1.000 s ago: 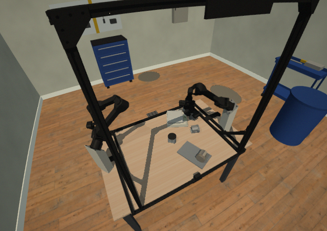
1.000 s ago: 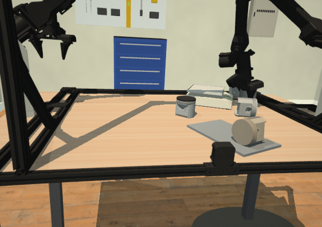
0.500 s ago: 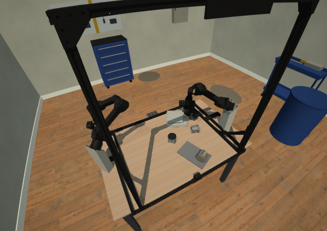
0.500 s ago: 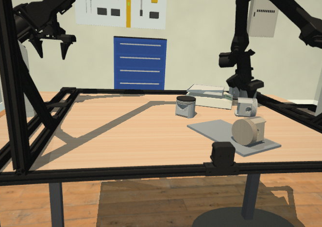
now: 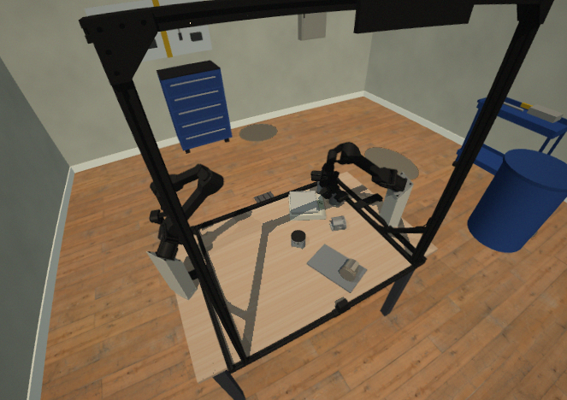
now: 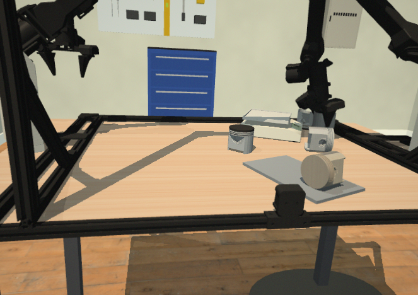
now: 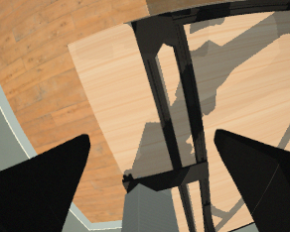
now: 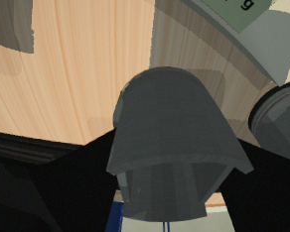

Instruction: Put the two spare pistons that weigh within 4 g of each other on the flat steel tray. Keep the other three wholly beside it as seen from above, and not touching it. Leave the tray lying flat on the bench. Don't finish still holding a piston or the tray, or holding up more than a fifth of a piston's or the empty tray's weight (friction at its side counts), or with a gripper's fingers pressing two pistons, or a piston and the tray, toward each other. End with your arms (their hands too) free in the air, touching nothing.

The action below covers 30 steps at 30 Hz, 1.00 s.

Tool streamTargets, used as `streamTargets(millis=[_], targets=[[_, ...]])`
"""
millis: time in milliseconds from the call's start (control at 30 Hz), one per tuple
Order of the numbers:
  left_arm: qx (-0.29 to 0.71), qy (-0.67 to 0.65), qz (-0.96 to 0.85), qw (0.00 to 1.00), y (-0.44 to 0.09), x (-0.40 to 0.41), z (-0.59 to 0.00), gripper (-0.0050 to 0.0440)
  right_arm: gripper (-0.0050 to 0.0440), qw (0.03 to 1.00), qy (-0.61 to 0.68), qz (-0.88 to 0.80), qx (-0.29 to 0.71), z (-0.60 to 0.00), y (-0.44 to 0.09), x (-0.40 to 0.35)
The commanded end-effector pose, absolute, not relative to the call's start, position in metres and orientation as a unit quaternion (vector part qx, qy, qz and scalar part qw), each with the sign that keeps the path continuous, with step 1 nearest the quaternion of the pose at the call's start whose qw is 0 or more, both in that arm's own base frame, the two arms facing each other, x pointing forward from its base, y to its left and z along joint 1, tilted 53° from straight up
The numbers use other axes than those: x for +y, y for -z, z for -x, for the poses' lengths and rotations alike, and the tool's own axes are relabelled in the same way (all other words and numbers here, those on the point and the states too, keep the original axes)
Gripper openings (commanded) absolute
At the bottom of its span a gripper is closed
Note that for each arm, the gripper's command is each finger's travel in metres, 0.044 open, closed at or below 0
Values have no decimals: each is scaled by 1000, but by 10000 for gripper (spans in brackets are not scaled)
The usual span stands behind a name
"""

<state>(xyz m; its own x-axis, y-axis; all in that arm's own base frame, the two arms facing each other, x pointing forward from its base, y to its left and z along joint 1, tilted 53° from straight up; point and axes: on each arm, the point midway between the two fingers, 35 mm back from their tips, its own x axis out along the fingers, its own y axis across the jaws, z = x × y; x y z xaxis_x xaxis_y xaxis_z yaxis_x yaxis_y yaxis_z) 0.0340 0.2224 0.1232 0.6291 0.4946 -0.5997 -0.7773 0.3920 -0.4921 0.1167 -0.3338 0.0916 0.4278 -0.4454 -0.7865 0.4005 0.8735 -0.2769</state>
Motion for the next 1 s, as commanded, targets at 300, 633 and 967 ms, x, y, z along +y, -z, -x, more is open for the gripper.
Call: streamTargets(millis=[300, 633, 967], targets=[[181, -390, 389, 815, -123, 222, -34, 440, 158, 845, 254, 29, 470, -101, -109, -324], [181, -390, 389, 815, -123, 222, -34, 440, 158, 845, 254, 29, 470, -93, -117, -317], [181, -390, 389, 815, -123, 222, -34, 440, 158, 845, 254, 29, 470, -84, -125, -310]])
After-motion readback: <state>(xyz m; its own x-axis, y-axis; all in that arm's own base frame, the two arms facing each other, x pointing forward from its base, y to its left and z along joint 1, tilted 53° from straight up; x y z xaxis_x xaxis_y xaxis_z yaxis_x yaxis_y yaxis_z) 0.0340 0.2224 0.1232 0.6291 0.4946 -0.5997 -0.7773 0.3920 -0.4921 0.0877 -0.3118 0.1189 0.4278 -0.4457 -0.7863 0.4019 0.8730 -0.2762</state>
